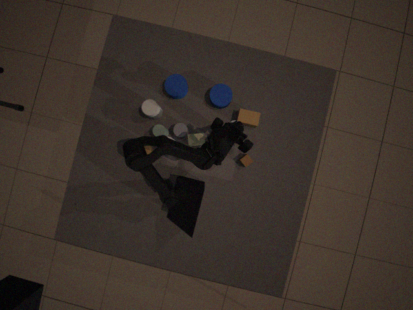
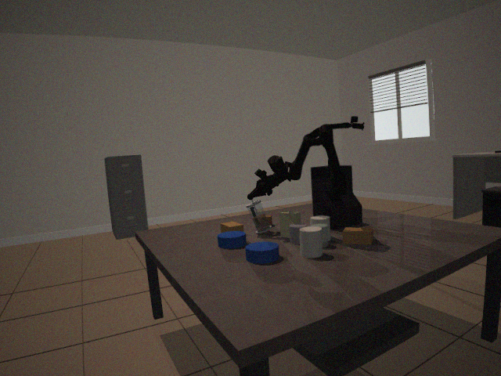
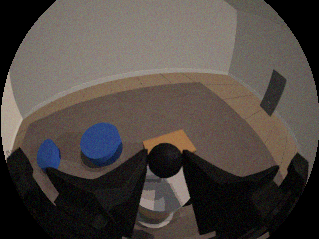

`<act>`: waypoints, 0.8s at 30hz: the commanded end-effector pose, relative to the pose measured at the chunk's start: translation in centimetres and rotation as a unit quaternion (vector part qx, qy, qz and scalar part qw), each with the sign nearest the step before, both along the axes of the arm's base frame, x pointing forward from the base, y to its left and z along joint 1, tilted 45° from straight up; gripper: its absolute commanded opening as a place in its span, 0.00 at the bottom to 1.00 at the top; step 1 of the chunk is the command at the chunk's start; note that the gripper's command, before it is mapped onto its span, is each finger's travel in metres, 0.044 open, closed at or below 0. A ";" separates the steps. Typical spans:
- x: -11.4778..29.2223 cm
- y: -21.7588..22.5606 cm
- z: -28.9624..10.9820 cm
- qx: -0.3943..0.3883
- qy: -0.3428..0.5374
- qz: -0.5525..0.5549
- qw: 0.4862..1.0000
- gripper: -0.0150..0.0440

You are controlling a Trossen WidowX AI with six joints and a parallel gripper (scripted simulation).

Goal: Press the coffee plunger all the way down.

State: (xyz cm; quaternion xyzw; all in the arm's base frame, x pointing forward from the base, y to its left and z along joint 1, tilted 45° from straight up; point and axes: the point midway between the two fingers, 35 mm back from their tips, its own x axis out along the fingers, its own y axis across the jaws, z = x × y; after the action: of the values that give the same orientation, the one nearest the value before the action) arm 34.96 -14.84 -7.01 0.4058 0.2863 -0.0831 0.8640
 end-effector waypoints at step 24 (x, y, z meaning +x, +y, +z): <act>0.4 0.2 -0.5 0.005 0.006 0.004 1.000 0.47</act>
State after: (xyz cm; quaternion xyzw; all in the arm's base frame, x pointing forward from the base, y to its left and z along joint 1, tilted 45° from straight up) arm 35.33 -14.91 -7.22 0.4067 0.2876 -0.0819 0.8632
